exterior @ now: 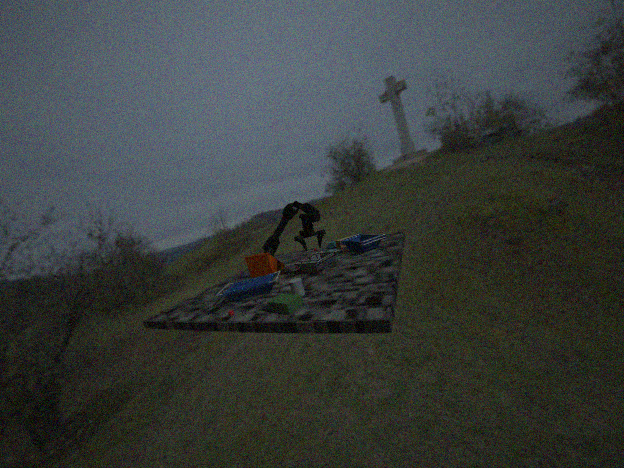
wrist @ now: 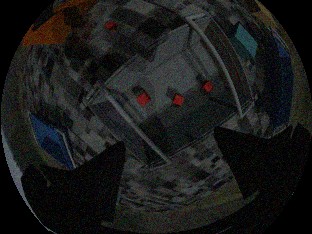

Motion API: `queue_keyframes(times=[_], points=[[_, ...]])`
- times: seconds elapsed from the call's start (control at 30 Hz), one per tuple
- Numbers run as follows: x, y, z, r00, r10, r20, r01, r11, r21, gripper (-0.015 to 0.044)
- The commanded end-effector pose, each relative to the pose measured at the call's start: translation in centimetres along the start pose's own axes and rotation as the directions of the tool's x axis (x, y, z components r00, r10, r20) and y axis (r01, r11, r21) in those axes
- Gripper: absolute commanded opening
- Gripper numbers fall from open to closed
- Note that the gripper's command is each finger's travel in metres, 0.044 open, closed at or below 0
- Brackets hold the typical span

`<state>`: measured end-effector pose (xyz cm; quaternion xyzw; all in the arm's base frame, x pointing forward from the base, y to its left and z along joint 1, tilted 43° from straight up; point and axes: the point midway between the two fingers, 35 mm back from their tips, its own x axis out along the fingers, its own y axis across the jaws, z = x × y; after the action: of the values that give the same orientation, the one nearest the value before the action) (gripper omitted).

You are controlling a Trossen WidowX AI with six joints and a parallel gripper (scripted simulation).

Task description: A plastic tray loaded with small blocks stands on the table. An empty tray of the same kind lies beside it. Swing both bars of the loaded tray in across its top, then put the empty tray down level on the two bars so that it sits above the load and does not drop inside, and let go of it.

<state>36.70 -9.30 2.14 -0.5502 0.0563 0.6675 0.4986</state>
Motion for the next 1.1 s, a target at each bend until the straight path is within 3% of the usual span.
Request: queue_keyframes(times=[0.0, 0.23, 0.3, 0.57, 0.8, 1.07], points=[[-0.6, 6.6, -2.5, 0.999, 0.025, -0.022, -0.017, 0.951, 0.309, 0.0440], [-1.0, 16.7, -3.9, 0.998, 0.048, -0.027, -0.015, 0.710, 0.704, 0.0440], [-0.9, 19.1, -4.0, 0.997, 0.054, -0.048, -0.002, 0.676, 0.737, 0.0440], [0.4, 30.5, -1.2, 0.999, 0.041, -0.005, -0.001, 0.155, 0.988, 0.0440], [3.1, 38.2, 3.7, 0.998, -0.026, 0.053, -0.059, -0.356, 0.933, 0.0440], [3.2, 38.4, 3.9, 0.998, -0.030, 0.056, -0.063, -0.374, 0.925, 0.0440]])
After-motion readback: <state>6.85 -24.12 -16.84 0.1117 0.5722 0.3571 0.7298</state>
